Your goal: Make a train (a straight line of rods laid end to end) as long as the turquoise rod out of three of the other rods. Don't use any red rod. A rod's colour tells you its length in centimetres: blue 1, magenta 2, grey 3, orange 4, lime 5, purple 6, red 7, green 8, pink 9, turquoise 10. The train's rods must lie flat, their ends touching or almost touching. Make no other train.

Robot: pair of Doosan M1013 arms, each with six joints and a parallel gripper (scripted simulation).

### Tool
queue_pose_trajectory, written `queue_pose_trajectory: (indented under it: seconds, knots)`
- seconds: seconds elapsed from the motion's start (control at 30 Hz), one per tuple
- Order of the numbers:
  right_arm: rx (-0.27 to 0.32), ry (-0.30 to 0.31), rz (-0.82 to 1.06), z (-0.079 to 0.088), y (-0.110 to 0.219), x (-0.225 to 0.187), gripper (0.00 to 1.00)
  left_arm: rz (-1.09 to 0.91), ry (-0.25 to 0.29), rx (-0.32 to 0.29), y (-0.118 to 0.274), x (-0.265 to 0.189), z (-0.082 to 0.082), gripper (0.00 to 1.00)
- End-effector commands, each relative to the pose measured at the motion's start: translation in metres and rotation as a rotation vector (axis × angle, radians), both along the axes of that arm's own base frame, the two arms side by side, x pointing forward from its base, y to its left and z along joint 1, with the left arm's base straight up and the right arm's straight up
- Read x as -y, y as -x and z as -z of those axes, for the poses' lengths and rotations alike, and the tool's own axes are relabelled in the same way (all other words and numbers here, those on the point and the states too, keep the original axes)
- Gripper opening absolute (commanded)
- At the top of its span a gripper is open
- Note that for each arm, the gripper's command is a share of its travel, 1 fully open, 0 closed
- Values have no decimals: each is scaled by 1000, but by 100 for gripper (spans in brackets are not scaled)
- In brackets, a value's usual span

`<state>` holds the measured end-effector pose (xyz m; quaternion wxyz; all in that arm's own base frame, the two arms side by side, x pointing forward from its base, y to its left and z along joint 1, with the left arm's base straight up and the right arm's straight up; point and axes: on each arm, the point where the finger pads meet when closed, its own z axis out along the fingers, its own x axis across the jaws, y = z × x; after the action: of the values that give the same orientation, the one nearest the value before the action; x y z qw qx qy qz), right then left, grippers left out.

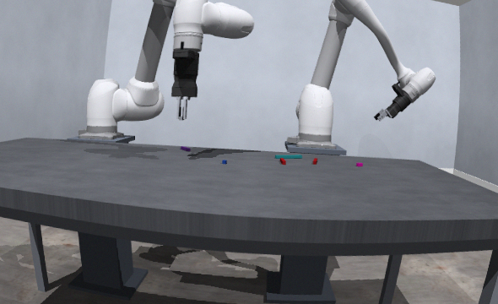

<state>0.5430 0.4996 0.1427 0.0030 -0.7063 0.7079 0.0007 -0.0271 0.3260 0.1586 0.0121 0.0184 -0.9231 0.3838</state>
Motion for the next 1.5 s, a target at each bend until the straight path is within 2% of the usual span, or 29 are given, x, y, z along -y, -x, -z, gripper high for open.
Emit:
queue_pose_trajectory:
  seconds: [0.0,0.03,0.27,0.33,0.87,1.17,1.47]
  knots:
    - [-3,8,36,2,-4,-21,24,-2,-3,-1,2,3,0,100]
    - [-3,8,83,6,-9,-48,24,-2,-3,-1,2,3,0,100]
    - [-3,7,203,19,-16,-119,24,-2,-3,-1,2,3,0,100]
    - [-3,7,218,21,-16,-128,24,-2,-3,-1,2,3,0,100]
    - [-1,4,220,22,-16,-127,24,-2,-3,-1,2,3,0,100]
    - [-2,6,220,40,-16,-127,24,-2,-3,-1,2,3,0,100]
    - [-3,6,220,79,-15,-127,24,-2,-3,-1,2,3,0,100]
